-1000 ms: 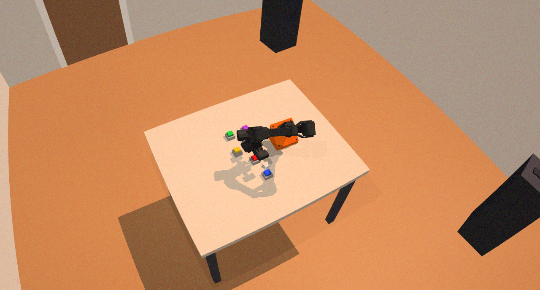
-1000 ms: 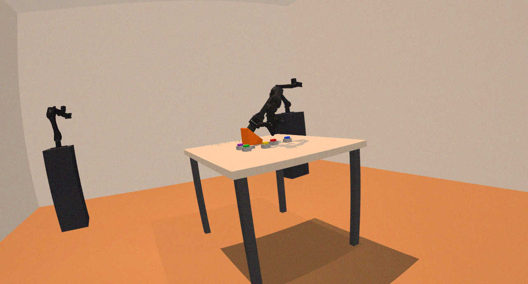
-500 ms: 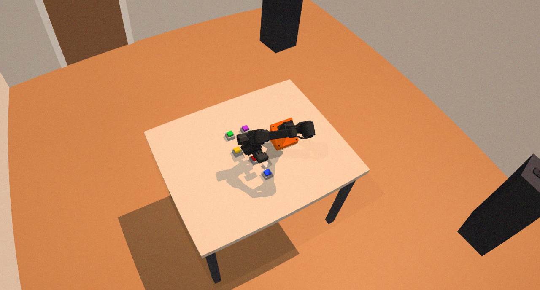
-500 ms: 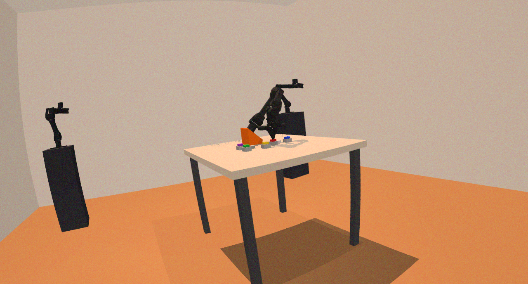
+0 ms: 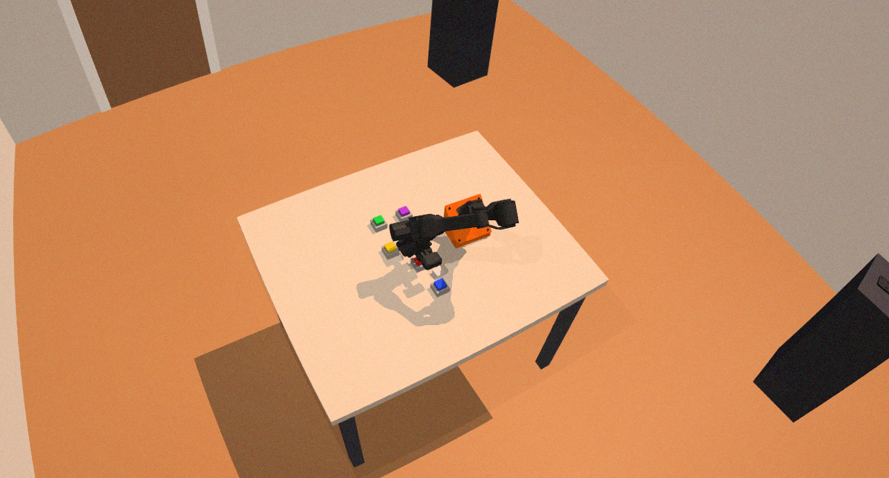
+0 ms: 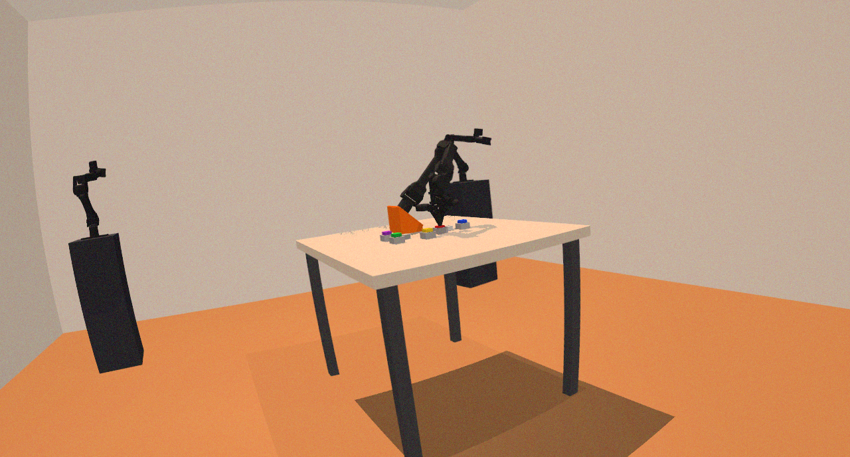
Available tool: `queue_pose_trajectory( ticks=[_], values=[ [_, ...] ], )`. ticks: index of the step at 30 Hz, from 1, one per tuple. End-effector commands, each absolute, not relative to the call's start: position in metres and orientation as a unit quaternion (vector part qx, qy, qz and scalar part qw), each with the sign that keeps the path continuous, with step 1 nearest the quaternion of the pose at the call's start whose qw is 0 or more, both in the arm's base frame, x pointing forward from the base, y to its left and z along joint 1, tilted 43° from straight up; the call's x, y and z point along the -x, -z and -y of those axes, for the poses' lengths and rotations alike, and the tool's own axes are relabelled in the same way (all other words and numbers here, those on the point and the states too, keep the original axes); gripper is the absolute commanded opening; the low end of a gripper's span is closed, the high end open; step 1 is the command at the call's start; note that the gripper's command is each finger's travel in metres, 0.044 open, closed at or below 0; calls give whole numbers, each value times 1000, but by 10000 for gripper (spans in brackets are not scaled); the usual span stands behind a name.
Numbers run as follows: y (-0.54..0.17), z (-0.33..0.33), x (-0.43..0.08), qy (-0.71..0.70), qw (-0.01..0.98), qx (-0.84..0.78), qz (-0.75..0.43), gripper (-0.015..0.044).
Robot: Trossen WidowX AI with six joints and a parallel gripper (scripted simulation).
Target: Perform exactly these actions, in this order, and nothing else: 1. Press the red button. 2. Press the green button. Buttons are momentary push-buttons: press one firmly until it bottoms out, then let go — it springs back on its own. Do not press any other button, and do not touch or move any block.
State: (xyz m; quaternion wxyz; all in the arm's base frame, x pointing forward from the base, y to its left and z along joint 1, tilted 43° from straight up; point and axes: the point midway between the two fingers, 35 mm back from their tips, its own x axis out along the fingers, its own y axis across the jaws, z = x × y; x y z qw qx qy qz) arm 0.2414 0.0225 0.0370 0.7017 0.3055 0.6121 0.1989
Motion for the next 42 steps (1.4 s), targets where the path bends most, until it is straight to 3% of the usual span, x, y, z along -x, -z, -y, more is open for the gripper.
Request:
queue_pose_trajectory(
  ticks=[1,28,42],
  values=[
    [-36,-24,-239,-199,698,-309,-615,20],
    [-106,40,-224,-198,697,-308,-616,20],
    [-10,173,-256,-191,700,-303,-618,20]
  ],
)
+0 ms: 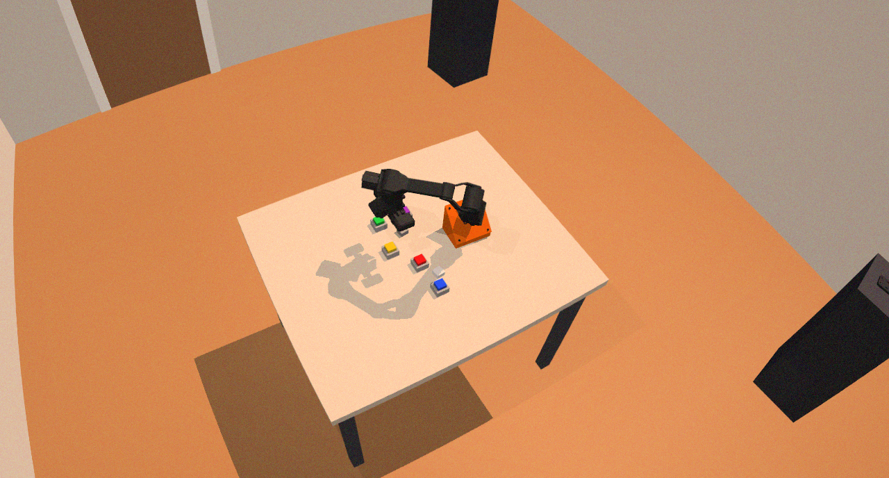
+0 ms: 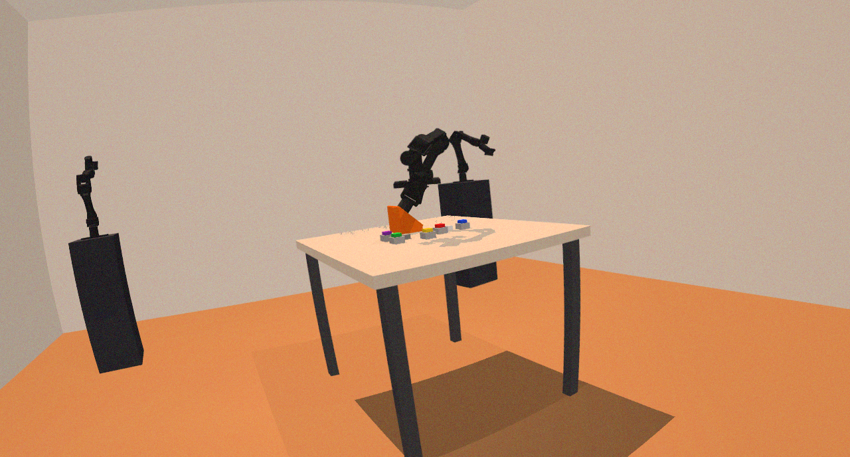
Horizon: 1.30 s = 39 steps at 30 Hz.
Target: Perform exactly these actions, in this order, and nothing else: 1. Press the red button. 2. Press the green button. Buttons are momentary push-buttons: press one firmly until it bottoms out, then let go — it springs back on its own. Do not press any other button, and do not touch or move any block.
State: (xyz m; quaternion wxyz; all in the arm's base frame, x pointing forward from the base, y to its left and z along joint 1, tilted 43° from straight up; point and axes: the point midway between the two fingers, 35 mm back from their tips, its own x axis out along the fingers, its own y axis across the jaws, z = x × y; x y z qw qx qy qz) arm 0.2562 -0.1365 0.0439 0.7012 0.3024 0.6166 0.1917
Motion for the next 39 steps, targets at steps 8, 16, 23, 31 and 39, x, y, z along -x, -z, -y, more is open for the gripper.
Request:
queue_pose_trajectory(
  ticks=[8,16,23,31,39],
  values=[
    [41,215,-246,-194,701,-303,-616,20],
    [59,200,-251,-194,701,-303,-616,20],
    [87,174,-256,-195,701,-304,-615,20],
    [93,169,-258,-195,701,-304,-615,20],
    [103,160,-260,-195,701,-304,-615,20]
  ],
)
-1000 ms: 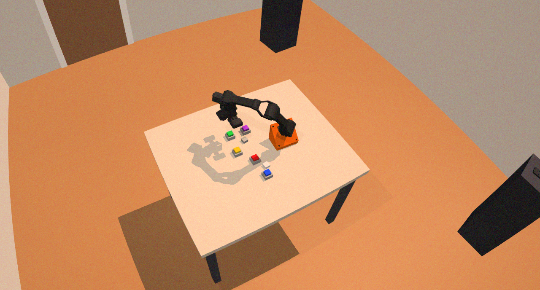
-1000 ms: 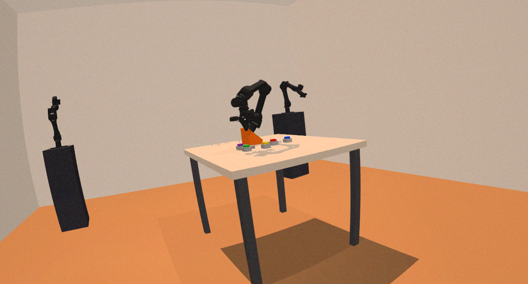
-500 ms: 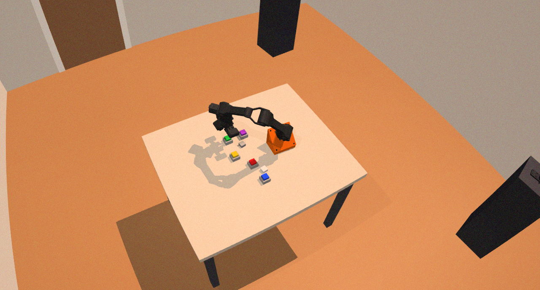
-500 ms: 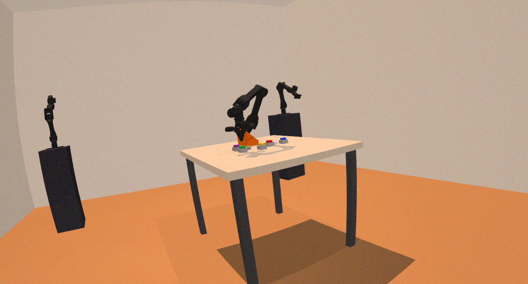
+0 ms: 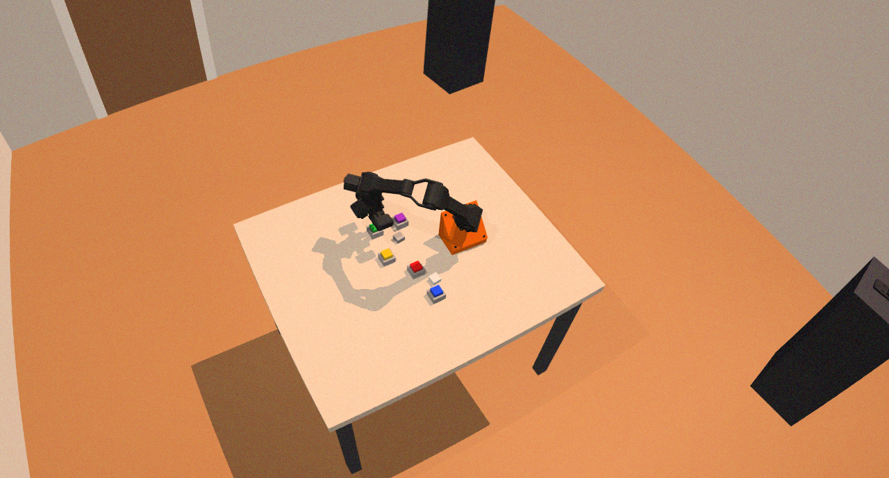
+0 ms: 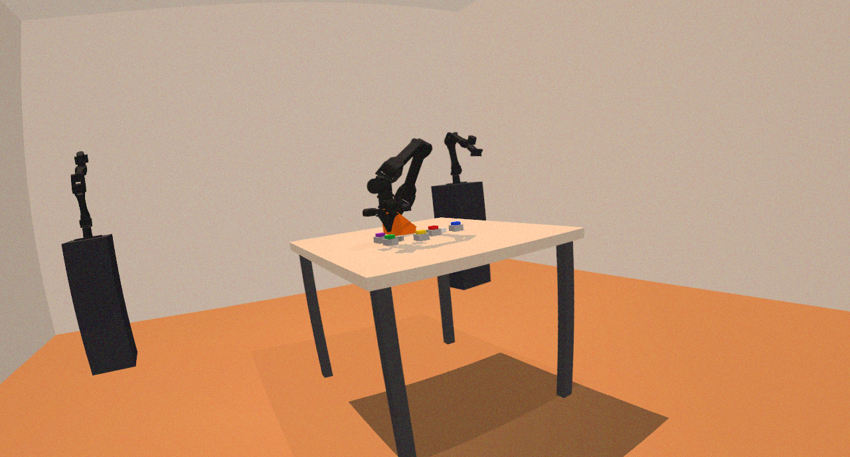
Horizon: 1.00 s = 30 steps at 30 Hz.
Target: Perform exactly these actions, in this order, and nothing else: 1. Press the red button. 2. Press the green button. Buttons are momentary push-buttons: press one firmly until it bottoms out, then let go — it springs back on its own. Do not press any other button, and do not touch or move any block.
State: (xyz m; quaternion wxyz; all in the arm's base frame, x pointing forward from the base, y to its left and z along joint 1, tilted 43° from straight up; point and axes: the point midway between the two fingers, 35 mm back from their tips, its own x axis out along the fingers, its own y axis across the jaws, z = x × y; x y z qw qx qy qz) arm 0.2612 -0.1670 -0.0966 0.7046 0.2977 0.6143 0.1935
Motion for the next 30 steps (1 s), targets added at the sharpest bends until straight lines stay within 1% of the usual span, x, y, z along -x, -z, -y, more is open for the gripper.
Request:
queue_pose_trajectory(
  ticks=[1,30],
  values=[
    [104,159,-261,-195,701,-304,-615,20],
    [111,152,-262,-195,701,-304,-615,20]
  ],
)
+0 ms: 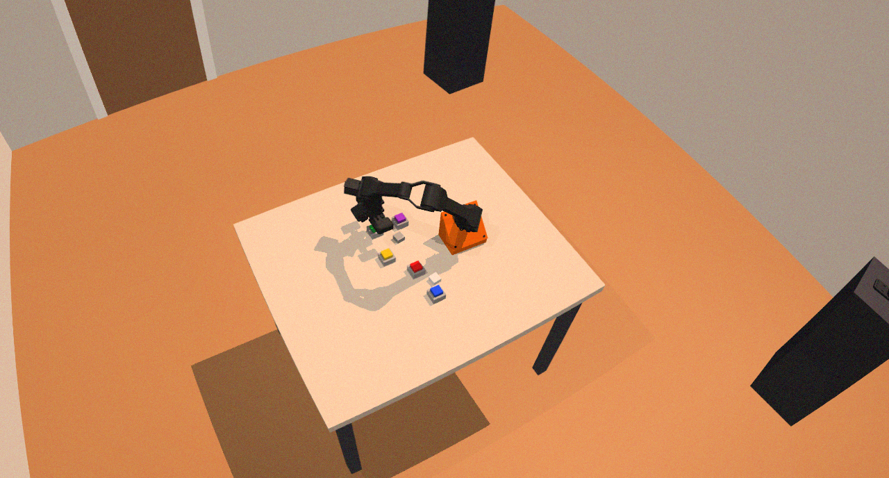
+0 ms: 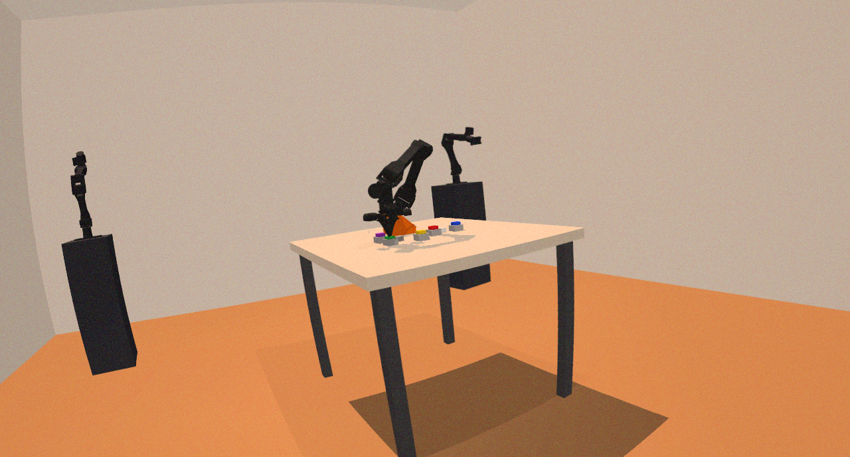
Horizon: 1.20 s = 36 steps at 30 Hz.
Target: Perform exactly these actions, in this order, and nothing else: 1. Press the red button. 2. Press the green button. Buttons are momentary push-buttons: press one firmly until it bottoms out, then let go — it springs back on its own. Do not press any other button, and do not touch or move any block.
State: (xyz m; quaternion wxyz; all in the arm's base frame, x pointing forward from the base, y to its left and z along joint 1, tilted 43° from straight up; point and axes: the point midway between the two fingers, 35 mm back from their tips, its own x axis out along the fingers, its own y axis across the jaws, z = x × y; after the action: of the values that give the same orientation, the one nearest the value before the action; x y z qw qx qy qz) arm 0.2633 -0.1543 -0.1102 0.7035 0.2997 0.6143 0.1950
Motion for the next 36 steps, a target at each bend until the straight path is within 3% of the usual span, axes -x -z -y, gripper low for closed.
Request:
queue_pose_trajectory(
  ticks=[1,13,27,36],
  values=[
    [111,152,-262,-195,701,-304,-615,20],
    [87,174,-256,-195,701,-304,-615,20],
    [-80,65,-307,-177,704,-295,-621,387],
    [-177,-33,-268,-192,701,-305,-615,400]
  ],
)
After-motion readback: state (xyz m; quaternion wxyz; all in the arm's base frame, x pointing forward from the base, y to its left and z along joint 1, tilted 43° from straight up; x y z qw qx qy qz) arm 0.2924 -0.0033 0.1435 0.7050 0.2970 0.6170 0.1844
